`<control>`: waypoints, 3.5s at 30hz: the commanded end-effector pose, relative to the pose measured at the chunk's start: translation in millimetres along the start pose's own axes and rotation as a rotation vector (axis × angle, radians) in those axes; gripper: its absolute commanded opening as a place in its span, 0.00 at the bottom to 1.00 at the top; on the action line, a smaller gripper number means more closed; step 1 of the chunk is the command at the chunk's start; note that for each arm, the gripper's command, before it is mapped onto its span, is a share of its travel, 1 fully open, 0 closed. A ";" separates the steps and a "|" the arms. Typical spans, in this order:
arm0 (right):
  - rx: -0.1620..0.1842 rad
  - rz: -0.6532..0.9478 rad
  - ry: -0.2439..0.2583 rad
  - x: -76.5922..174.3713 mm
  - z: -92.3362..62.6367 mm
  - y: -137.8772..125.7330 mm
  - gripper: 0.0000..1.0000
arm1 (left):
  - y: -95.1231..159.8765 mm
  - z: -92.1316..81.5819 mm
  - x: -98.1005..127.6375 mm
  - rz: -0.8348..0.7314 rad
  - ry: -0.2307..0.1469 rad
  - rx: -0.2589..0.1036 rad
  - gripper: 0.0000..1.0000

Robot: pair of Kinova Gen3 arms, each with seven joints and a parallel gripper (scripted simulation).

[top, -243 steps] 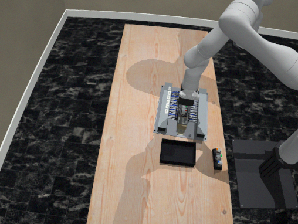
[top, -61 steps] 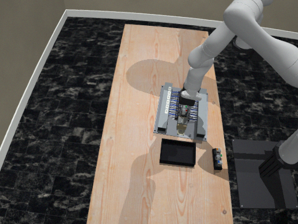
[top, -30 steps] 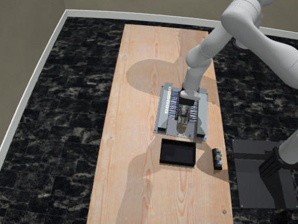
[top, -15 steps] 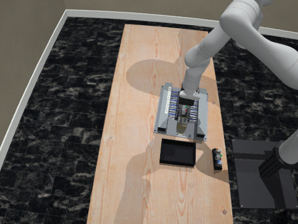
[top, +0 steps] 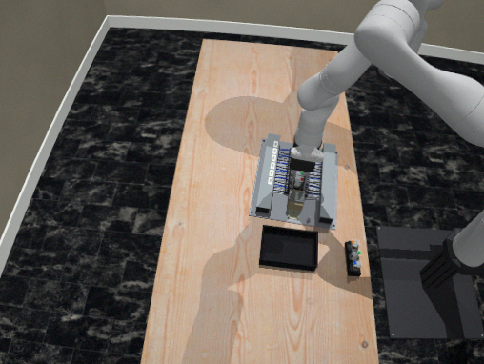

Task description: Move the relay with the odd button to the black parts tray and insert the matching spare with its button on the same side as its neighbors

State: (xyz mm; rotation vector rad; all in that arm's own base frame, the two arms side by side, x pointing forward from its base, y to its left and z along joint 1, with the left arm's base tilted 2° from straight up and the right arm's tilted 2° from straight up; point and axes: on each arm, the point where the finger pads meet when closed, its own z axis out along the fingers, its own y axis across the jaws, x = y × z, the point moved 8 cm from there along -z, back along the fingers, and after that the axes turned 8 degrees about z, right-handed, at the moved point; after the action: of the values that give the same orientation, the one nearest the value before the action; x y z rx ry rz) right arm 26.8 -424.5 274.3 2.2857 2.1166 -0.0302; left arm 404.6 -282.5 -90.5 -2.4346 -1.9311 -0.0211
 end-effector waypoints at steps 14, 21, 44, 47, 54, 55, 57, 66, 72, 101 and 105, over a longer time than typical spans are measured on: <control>-0.001 0.000 -0.002 -0.3 -0.6 0.0 1.00 | 1.1 -1.6 -0.4 0.000 -0.001 -0.001 0.00; -0.001 0.000 -0.002 -0.3 -0.6 0.0 1.00 | -0.7 -2.3 -0.6 0.000 0.001 -0.017 0.00; -0.001 0.000 -0.002 -0.3 -0.6 0.0 1.00 | -1.8 -8.6 -0.8 0.000 0.002 -0.026 0.00; -0.001 0.000 -0.002 -0.3 -0.6 0.0 1.00 | -1.8 -9.7 -0.8 0.000 0.002 -0.026 0.00; -0.001 0.000 -0.002 -0.3 -0.6 0.0 1.00 | -1.9 -12.5 -0.8 0.000 0.002 -0.026 0.00; -0.001 0.000 -0.002 -0.3 -0.6 0.0 1.00 | -1.9 -12.9 -0.8 0.000 0.002 -0.026 0.00; -0.001 0.000 -0.002 -0.3 -0.6 0.0 1.00 | -1.9 -13.7 -0.8 0.000 0.002 -0.026 0.00; -0.001 0.000 -0.002 -0.3 -0.6 0.0 1.00 | -2.0 -17.5 -0.8 0.000 0.002 -0.026 0.00; -0.001 0.000 -0.002 -0.3 -0.6 0.0 1.00 | -2.1 -21.1 -0.8 0.000 0.002 -0.026 0.00; -0.001 0.000 -0.002 -0.3 -0.6 0.0 1.00 | -4.0 -88.1 -0.9 0.000 0.002 -0.026 0.00; -0.001 0.000 -0.002 -0.3 -0.6 0.0 1.00 | -4.1 -91.3 -0.9 0.000 0.002 -0.026 0.00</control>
State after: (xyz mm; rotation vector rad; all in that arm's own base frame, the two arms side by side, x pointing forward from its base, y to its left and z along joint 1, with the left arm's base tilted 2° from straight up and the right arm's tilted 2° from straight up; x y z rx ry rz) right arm 26.8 -424.5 274.3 2.2857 2.1166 -0.0302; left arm 400.6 -285.2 -1.7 -2.4473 -1.9402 -0.0473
